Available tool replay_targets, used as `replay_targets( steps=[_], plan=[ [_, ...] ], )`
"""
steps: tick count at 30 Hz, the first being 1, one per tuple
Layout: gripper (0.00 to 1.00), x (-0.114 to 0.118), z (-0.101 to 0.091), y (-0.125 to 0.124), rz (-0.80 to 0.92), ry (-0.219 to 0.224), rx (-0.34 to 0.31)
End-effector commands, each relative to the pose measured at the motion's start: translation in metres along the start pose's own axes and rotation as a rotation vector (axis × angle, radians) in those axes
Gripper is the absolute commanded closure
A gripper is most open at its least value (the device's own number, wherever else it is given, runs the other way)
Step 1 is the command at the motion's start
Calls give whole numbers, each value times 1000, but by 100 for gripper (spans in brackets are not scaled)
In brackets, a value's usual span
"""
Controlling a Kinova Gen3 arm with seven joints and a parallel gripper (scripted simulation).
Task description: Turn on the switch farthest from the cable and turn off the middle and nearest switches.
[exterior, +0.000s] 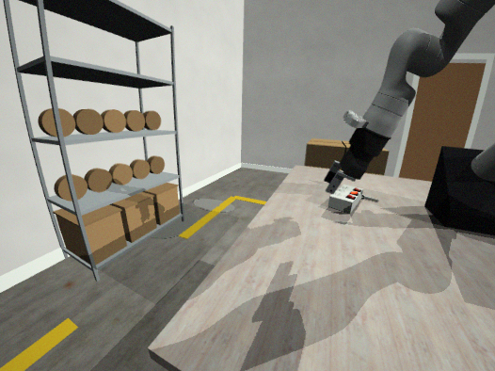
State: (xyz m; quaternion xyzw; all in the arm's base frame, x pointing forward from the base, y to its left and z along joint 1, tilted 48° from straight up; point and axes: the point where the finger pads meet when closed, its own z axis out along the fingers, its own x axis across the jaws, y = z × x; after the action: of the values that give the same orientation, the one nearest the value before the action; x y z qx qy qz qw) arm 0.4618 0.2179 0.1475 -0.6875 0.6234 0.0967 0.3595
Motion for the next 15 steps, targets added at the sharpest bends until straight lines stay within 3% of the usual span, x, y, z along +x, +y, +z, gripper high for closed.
replay_targets(
  steps=[1, 15],
  plan=[
    [0, 10, 1, 6, 16, -6, -15],
    [0, 19, 1, 14, 26, -19, -35]
  ],
)
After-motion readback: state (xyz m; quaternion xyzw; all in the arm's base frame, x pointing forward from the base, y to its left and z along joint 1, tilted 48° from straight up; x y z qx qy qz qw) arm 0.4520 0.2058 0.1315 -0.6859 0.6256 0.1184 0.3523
